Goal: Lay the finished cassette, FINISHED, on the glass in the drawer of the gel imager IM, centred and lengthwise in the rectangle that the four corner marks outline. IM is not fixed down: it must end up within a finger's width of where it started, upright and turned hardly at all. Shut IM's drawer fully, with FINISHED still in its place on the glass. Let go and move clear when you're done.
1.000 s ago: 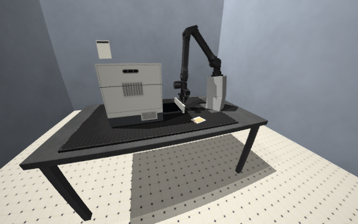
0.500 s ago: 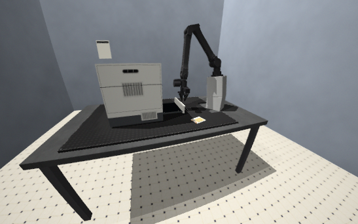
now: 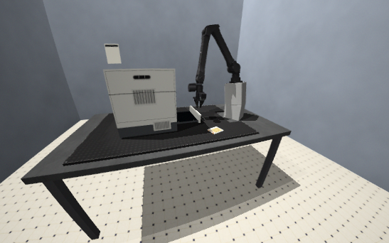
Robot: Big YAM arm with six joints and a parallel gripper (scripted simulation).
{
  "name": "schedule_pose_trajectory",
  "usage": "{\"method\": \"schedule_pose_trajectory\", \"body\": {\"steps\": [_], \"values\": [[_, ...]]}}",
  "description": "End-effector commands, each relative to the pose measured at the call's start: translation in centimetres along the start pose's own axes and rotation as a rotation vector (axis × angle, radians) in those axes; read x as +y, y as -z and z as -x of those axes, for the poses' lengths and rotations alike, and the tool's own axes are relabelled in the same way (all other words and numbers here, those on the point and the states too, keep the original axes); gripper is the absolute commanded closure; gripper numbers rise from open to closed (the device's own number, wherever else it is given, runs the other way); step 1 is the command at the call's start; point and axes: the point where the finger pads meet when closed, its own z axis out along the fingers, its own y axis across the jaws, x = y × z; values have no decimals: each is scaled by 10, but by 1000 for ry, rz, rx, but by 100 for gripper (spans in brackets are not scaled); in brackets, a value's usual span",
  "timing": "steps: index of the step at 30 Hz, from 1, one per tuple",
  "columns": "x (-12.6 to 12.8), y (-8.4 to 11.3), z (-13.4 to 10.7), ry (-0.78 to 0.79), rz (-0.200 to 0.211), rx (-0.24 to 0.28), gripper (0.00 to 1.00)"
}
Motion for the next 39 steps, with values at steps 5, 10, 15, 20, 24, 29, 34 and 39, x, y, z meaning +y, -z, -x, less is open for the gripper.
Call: {"method": "schedule_pose_trajectory", "body": {"steps": [5, 10, 15, 20, 24, 29, 34, 39], "values": [[-2, 13, 4, 1, -4, 0, 69], [0, 19, 3, -2, 0, 0, 69], [10, 8, 5, 4, 27, 0, 69], [-3, 14, 0, -1, -4, 0, 69], [6, 39, 5, -133, 0, 0, 0], [13, 63, 7, -299, 0, 1, 0], [17, 77, 8, -399, 0, 2, 0], [23, 97, 9, -566, 0, 2, 0]]}}
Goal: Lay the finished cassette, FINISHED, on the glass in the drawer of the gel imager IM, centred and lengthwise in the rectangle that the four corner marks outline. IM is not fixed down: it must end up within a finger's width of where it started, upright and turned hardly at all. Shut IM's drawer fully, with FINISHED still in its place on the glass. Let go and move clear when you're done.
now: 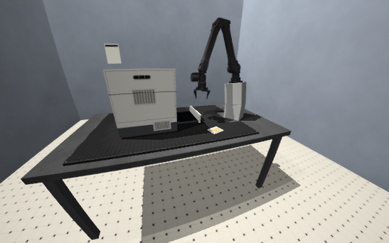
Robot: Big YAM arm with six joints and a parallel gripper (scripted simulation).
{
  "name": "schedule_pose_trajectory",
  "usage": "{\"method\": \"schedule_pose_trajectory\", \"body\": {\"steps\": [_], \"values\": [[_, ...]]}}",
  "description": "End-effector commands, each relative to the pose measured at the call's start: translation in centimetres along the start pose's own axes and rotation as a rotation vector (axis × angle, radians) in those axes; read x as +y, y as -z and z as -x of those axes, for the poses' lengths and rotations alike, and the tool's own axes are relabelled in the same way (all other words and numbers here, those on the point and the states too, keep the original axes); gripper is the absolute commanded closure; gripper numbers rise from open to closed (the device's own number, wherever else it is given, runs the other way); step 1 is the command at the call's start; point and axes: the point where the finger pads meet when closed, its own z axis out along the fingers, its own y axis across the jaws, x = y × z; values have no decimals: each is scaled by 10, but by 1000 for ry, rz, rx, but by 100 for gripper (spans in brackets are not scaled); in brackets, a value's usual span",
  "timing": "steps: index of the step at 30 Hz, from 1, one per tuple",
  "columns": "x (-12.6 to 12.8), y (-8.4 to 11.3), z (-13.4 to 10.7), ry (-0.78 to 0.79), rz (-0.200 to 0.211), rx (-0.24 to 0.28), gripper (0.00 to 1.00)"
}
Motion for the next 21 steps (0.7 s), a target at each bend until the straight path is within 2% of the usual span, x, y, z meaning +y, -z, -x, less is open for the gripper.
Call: {"method": "schedule_pose_trajectory", "body": {"steps": [1, 2, 3, 6, 9, 11, 21], "values": [[4, 11, 2, -173, -1, 6, 0], [-5, 14, 7, -209, -16, -4, 0], [0, 4, 4, -242, 9, 12, 0], [8, 1, -1, -343, 22, 23, 0], [4, 4, 1, -446, 6, 13, 0], [4, 4, 1, -446, 6, 13, 0], [3, 6, 1, -780, 1, 10, 0]]}}
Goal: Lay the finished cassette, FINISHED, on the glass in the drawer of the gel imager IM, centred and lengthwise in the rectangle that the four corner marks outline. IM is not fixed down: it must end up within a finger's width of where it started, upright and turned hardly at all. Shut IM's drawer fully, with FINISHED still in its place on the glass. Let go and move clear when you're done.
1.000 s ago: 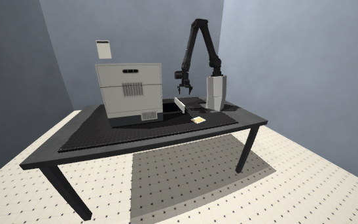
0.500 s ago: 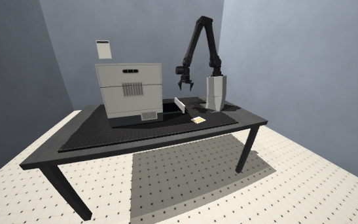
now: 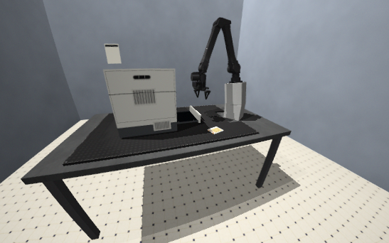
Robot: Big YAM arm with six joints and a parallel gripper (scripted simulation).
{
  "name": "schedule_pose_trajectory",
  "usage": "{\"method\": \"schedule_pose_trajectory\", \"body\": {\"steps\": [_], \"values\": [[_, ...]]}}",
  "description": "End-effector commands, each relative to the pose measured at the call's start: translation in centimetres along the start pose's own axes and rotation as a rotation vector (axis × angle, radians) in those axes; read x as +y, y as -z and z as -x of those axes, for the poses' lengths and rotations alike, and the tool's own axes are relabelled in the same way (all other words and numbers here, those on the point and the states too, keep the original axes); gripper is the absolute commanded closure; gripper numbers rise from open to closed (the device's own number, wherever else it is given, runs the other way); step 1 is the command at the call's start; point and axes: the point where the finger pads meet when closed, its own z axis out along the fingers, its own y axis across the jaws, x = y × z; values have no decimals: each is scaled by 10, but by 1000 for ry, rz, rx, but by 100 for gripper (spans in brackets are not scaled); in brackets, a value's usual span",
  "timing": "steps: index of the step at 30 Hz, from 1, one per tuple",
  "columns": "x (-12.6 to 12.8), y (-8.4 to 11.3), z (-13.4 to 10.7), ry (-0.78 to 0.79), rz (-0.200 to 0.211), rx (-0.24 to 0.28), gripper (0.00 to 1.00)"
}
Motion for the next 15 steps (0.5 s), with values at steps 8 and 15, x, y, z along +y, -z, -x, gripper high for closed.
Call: {"method": "schedule_pose_trajectory", "body": {"steps": [8, 15], "values": [[1, 1, 1, -354, -6, 1, 0], [1, 1, 1, -524, -6, 1, 0]]}}
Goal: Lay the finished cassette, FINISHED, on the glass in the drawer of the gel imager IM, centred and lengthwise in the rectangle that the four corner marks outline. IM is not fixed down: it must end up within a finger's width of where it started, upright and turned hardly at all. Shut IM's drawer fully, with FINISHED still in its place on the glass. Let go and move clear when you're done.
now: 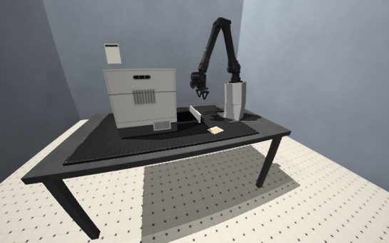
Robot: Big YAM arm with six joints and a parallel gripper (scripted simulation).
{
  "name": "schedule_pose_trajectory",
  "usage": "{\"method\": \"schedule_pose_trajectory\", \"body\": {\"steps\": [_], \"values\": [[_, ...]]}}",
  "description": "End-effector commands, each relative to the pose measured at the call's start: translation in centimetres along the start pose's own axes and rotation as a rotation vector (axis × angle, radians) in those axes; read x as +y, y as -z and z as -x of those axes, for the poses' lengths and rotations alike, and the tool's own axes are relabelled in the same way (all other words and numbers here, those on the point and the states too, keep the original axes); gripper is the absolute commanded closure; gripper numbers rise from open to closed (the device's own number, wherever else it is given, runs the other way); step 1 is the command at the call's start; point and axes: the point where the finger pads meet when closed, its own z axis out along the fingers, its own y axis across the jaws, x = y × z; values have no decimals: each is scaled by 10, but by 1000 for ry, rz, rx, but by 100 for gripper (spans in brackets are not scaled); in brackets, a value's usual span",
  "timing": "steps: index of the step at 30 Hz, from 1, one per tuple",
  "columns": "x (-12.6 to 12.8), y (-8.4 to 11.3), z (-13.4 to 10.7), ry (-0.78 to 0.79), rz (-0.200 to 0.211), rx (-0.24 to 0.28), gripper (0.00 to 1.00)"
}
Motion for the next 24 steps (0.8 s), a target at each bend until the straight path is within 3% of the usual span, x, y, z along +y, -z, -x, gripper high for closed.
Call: {"method": "schedule_pose_trajectory", "body": {"steps": [1, 9, 11, 14, 24], "values": [[1, 1, 1, -99, -6, 0, 0], [-1, 3, 7, -95, -4, -15, 0], [12, -3, 20, -21, 4, -33, 0], [25, -8, 27, -43, 2, -33, 0], [70, -27, 40, 28, 6, -23, 0]]}}
